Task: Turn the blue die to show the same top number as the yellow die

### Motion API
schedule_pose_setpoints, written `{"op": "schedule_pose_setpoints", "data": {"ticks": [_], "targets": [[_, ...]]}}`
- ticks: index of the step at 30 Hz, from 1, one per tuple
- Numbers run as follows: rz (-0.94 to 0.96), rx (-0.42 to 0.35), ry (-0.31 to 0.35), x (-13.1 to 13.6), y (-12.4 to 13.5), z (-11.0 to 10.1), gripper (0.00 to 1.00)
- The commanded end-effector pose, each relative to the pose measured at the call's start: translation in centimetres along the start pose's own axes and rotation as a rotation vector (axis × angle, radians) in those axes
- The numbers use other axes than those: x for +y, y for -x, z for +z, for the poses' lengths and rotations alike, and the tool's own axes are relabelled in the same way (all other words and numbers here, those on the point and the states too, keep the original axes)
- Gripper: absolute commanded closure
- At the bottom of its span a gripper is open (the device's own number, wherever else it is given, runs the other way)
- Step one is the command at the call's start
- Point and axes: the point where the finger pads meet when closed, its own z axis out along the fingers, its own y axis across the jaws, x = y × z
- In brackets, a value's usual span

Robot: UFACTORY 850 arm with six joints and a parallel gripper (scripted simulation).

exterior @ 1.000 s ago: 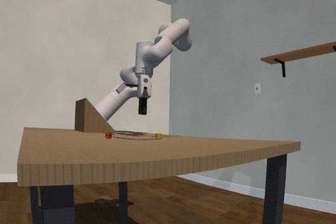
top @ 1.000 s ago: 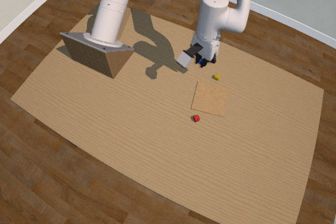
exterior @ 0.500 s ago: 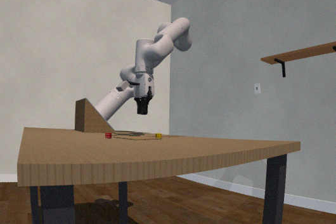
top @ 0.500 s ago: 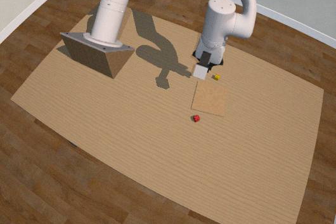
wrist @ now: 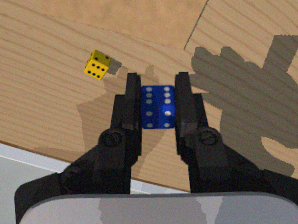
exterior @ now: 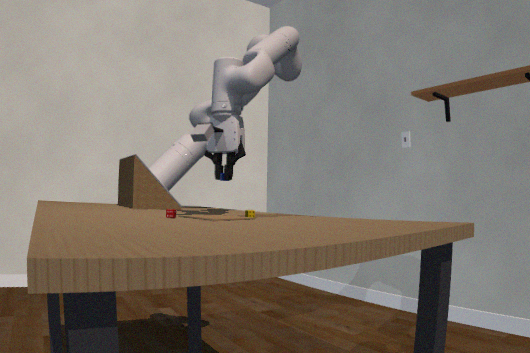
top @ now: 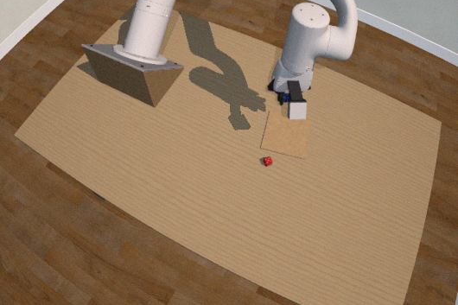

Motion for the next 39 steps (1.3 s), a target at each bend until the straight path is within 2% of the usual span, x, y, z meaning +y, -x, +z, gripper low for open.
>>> {"op": "schedule_pose_setpoints", "data": {"ticks": [1,4,6,18,21,23,30,39], "targets": [[-0.174,0.001,-0.012,-0.5,-1.1,0.0,0.85],[-0.186,0.001,-0.012,-0.6,-1.2,0.0,0.85],[-0.309,0.002,-0.011,-0.9,-1.9,0.0,0.85],[-0.658,0.004,-0.01,-1.8,-4.0,0.2,0.85],[-0.667,0.004,-0.01,-1.8,-4.1,0.2,0.85],[-0.789,0.005,-0.009,-2.0,-4.8,0.2,0.85],[-0.979,0.006,-0.008,-2.4,-6.0,0.3,0.85],[-1.027,0.006,-0.008,-2.5,-6.3,0.4,0.85]]}}
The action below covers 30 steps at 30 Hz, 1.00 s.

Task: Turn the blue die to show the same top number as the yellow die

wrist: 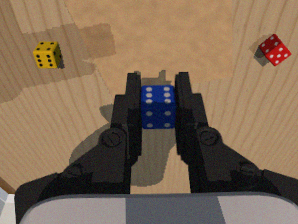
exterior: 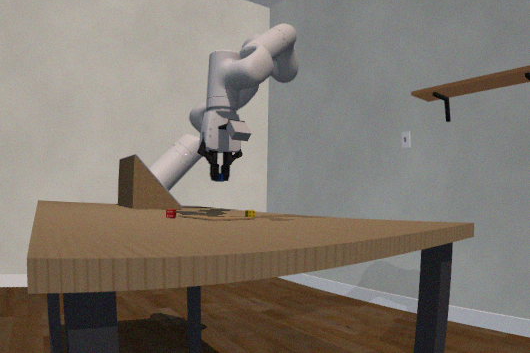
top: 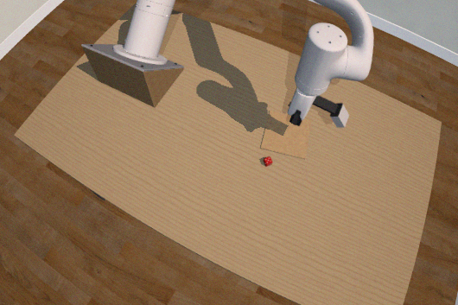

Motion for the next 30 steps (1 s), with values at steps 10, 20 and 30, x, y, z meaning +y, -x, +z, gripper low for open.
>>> {"op": "schedule_pose_setpoints", "data": {"ticks": [10,20,30], "targets": [[-0.015,0.177,-0.007,-0.02,0.04,-0.04,0.85],[-0.014,0.412,-0.008,0.01,0.37,-0.02,0.85],[-0.013,0.633,-0.012,-0.02,0.71,0.08,0.85]]}}
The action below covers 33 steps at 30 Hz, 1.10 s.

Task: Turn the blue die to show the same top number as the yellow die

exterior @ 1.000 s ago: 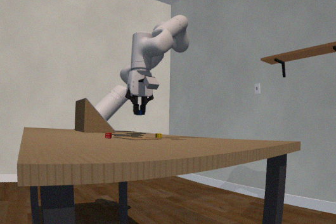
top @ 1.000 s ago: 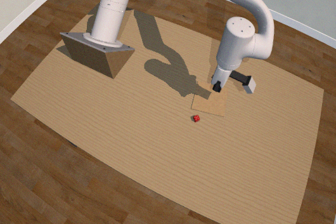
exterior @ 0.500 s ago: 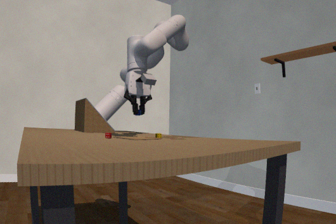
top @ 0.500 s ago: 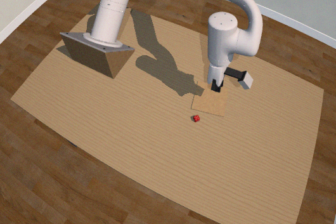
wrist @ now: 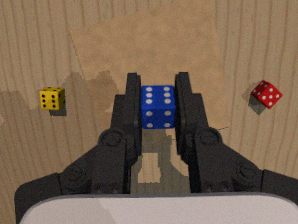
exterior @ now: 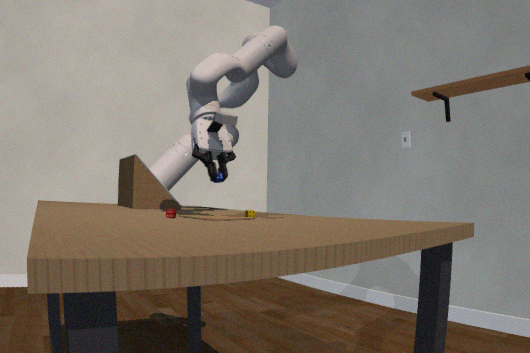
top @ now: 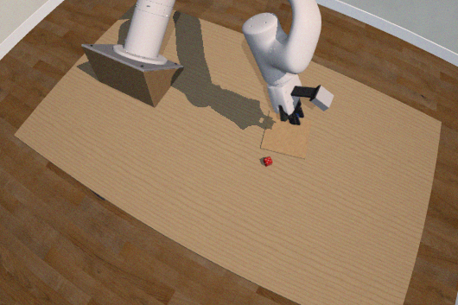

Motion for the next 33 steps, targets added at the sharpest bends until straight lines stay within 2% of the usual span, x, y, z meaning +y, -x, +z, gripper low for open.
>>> {"op": "schedule_pose_setpoints", "data": {"ticks": [1,3,5,7,14,15,18,24,33], "targets": [[-0.01,0.161,-0.01,-0.28,0.17,0.1,0.85],[-0.01,0.161,-0.01,-0.28,0.17,0.1,0.85],[-0.009,0.261,-0.011,-0.29,0.31,0.08,0.85],[-0.009,0.28,-0.011,-0.29,0.33,0.06,0.85],[-0.01,0.477,-0.008,-0.19,0.57,-0.1,0.85],[-0.01,0.478,-0.008,-0.19,0.57,-0.1,0.85],[-0.009,0.561,-0.011,-0.22,0.65,-0.09,0.85],[-0.01,0.603,-0.008,-0.17,0.73,-0.18,0.85],[-0.01,0.605,-0.008,-0.17,0.92,0.17,0.85]]}}
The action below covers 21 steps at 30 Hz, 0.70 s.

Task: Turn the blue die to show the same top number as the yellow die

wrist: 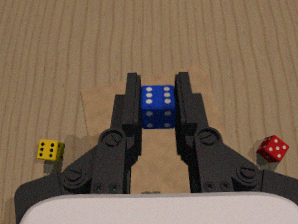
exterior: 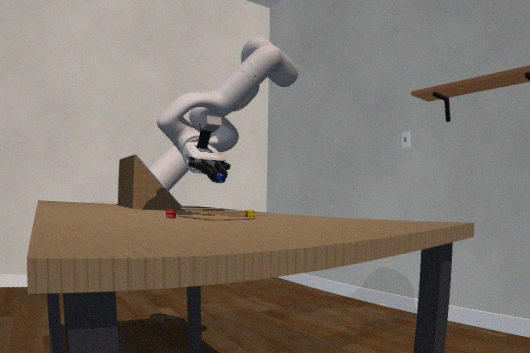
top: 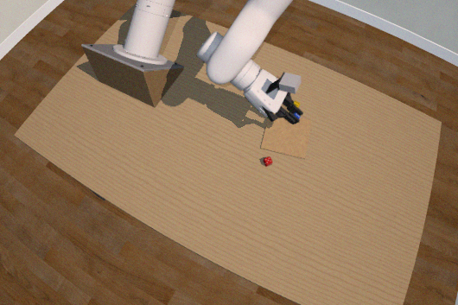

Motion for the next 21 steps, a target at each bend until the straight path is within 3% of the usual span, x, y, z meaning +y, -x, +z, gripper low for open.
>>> {"op": "schedule_pose_setpoints", "data": {"ticks": [1,21], "targets": [[0.0,0.004,0.0,0.0,0.4,0.2,0.85],[0.0,0.004,0.0,0.0,5.1,2.8,0.85]]}}
